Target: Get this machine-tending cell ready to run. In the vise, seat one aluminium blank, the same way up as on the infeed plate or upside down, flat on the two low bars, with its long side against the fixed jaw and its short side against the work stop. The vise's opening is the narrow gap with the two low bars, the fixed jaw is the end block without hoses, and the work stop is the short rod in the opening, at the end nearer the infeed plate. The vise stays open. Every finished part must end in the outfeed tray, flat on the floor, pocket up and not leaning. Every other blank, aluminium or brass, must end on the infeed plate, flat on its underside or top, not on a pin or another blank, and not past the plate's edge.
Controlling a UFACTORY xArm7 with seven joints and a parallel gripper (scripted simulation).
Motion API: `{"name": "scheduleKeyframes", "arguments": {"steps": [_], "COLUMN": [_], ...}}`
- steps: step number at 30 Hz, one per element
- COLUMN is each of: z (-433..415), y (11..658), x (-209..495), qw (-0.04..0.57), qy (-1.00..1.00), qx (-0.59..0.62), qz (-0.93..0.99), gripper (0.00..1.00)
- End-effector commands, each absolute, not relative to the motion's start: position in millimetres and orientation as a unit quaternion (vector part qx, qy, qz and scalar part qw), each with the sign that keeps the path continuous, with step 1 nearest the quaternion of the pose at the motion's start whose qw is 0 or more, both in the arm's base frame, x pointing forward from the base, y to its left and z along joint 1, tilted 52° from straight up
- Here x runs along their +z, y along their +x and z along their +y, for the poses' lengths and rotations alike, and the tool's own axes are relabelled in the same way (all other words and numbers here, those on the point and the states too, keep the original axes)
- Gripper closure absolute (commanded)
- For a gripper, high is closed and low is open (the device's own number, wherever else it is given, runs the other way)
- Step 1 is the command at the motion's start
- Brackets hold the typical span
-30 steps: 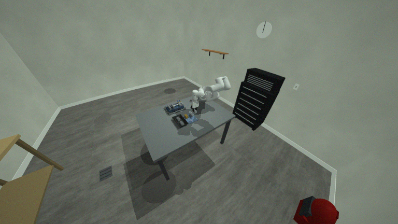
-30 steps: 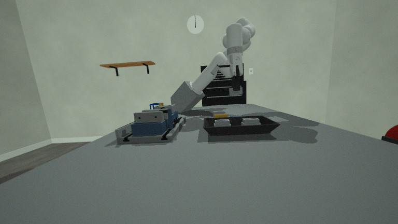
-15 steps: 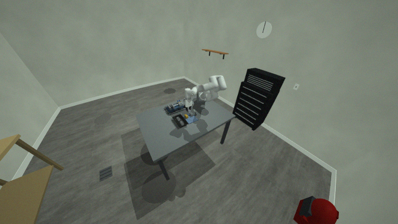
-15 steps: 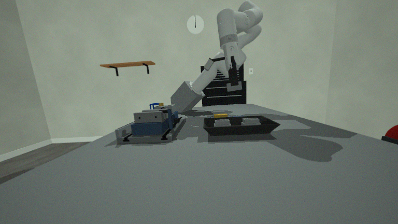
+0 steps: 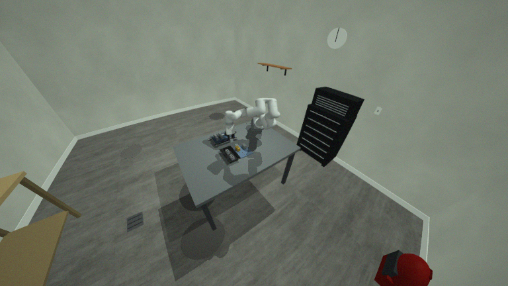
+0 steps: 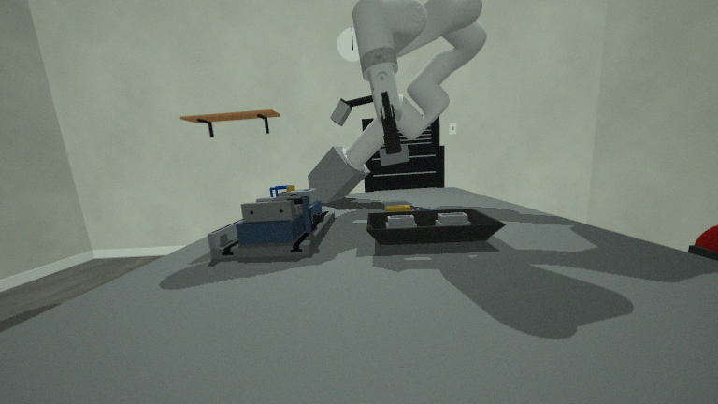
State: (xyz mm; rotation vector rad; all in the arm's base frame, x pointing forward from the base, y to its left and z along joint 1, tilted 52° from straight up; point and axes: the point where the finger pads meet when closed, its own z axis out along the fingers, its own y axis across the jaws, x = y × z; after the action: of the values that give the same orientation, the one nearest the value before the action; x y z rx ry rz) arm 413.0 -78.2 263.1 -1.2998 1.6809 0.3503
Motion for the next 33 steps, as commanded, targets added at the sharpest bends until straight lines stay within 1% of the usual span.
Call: {"name": "scheduleKeyframes", "arguments": {"steps": [1,8,10,11,17,25,27,30,33], "z": [-110,-152,-152,-168,-196,-237,-237,-253,-260], "y": [435,454,454,460,467,472,472,471,470], "x": [246,211,211,195,165,111,111,86,74], "qw": [0.478,0.472,0.472,0.468,0.459,0.440,0.440,0.430,0.426], "qy": [-0.530,-0.531,-0.531,-0.534,-0.540,-0.556,-0.556,-0.566,-0.571], "qx": [0.143,0.133,0.133,0.128,0.121,0.111,0.111,0.108,0.107], "qz": [0.686,0.691,0.691,0.692,0.695,0.696,0.696,0.695,0.694], "gripper": [1.00,1.00,1.00,1.00,1.00,1.00,1.00,1.00,1.00]}}
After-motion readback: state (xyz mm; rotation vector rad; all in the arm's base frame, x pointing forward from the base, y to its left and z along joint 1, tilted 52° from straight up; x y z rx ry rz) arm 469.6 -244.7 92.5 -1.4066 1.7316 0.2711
